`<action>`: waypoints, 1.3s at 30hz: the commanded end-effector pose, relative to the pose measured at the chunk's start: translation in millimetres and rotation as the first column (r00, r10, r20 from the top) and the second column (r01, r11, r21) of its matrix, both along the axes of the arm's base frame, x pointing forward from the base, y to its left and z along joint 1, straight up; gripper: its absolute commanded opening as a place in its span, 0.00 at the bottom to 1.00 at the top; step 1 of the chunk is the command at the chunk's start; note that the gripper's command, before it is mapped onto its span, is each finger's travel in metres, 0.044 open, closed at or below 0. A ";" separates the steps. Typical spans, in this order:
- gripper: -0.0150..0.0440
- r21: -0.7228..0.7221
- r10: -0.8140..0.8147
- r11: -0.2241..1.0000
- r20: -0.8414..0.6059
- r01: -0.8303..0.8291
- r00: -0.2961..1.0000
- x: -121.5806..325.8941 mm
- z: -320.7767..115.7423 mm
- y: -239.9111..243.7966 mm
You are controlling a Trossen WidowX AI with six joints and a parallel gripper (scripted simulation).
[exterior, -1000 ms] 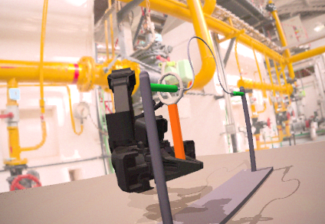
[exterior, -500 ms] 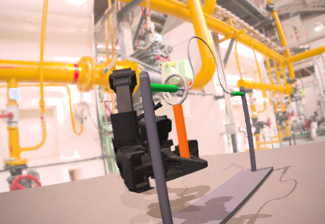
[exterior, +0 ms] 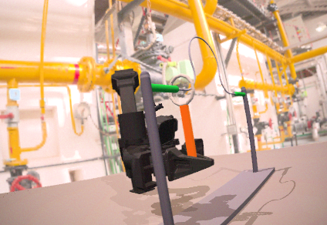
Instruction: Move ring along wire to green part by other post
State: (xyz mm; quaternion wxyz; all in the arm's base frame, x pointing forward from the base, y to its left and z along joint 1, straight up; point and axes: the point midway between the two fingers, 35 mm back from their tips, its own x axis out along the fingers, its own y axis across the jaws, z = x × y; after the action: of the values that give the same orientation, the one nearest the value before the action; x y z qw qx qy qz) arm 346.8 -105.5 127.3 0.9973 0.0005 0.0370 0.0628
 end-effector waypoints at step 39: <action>0.00 0.543 0.050 0.840 -0.081 0.002 0.995 -16.5 29.5 106.6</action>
State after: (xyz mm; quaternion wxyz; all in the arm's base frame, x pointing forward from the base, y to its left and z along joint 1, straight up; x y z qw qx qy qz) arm 333.3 -4.7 152.0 0.9599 0.2631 0.0554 0.0801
